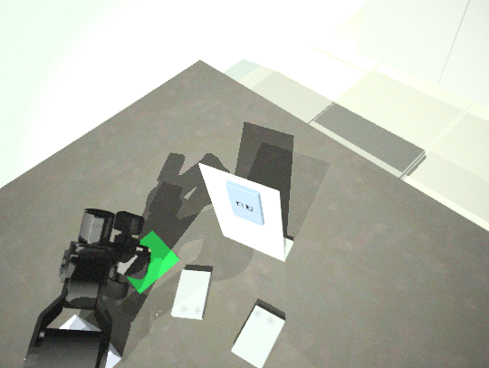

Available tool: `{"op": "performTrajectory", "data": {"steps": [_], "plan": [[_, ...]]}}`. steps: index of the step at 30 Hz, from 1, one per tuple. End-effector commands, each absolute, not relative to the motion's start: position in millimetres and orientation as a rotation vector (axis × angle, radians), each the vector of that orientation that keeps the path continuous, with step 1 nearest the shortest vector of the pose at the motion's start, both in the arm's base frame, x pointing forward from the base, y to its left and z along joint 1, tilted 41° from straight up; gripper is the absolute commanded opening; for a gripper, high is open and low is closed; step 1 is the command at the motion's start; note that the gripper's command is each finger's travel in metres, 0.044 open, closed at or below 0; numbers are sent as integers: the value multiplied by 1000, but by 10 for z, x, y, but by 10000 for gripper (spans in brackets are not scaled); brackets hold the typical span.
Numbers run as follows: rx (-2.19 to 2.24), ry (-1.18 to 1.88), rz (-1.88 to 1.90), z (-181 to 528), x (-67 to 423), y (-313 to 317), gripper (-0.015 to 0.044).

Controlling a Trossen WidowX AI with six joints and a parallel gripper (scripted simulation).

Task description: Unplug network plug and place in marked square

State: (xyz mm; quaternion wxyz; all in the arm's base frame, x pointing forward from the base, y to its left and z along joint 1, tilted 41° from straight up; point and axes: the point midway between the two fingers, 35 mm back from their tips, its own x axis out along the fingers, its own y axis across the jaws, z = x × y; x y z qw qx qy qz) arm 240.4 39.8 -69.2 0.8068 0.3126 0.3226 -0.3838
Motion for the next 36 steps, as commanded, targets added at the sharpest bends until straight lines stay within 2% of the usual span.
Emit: {"op": "performTrajectory", "data": {"steps": [1,33,36], "plan": [[662,698,-820,-736,2377,361,0],[663,690,-823,-843,2367,225,0],[663,690,-823,-843,2367,225,79]]}}
